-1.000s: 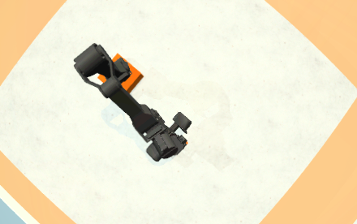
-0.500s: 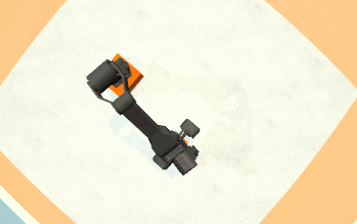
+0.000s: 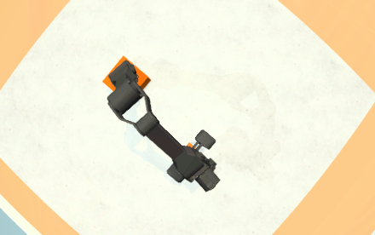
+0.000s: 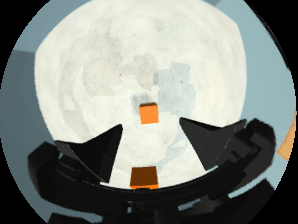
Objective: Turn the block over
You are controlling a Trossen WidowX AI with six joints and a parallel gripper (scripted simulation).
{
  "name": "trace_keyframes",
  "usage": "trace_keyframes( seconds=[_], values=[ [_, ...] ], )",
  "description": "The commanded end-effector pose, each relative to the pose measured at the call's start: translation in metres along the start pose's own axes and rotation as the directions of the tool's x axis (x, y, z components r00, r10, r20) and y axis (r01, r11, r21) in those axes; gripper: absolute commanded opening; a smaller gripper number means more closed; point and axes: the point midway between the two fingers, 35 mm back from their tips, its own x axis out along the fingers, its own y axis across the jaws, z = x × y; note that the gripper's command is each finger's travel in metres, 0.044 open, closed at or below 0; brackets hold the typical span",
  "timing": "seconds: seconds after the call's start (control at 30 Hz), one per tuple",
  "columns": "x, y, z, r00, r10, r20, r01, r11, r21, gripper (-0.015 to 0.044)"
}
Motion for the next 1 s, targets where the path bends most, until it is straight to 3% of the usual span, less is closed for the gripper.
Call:
trace_keyframes(
  seconds=[0.0, 0.97],
  values=[
    [0.017, 0.000, -0.005, 1.000, 0.000, -0.026, 0.000, 1.000, 0.005, 0.0440],
    [0.061, 0.000, -0.007, 1.000, 0.000, -0.027, 0.000, 1.000, 0.006, 0.0440]
  ],
)
